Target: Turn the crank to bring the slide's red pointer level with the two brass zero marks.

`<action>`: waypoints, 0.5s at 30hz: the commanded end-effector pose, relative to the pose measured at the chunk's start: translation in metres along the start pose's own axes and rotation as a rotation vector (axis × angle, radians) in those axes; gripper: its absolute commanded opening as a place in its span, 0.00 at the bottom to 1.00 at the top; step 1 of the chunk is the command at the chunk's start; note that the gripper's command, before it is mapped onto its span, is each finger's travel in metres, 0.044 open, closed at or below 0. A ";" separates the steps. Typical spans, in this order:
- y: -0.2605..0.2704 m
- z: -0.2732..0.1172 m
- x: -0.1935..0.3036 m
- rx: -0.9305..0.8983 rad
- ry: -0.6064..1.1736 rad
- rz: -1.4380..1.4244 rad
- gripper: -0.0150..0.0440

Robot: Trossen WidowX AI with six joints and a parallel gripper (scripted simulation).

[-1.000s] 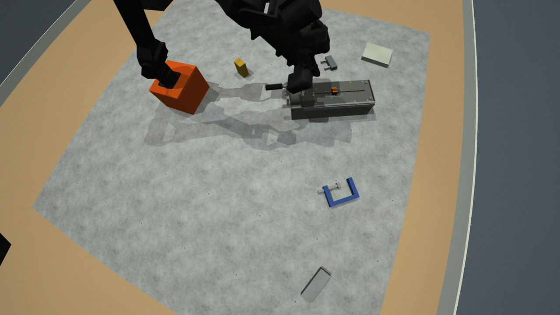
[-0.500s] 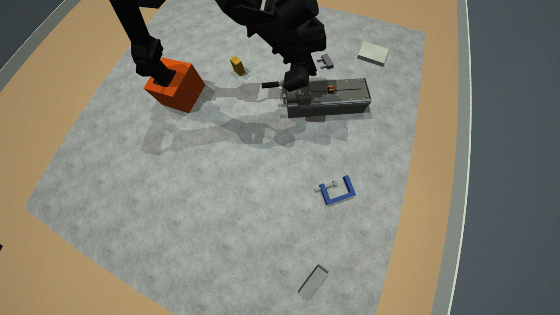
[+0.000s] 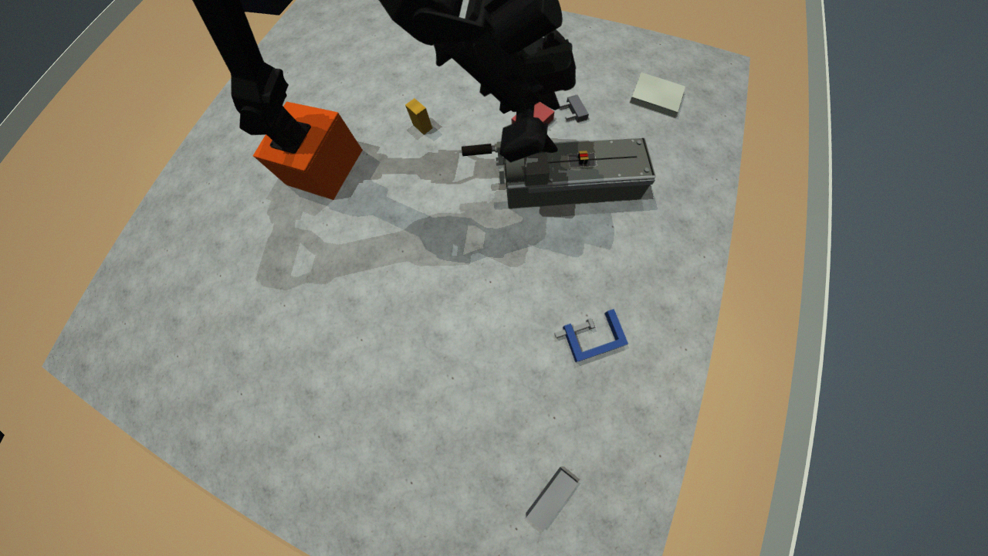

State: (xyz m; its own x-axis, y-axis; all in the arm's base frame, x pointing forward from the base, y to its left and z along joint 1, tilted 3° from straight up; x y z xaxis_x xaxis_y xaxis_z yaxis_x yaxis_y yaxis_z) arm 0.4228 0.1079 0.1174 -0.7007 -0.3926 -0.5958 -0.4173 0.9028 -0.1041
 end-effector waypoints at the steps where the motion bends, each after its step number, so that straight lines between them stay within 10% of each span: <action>1: 0.000 0.000 0.000 0.001 0.000 0.000 0.91; 15: 0.000 0.000 0.000 0.001 0.000 0.000 0.29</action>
State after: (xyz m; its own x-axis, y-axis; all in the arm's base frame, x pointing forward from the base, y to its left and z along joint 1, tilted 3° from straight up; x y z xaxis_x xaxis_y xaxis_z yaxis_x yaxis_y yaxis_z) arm 0.4228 0.1078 0.1174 -0.7007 -0.3927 -0.5956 -0.4170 0.9028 -0.1047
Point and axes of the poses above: the point midway between the two fingers, 35 mm back from their tips, its own z axis out along the fingers, its own y axis across the jaws, x = y × z, the point moved 7 cm from there along -z, back along the fingers, and after that the axes turned 13 degrees about -z, right-handed, at the moved point
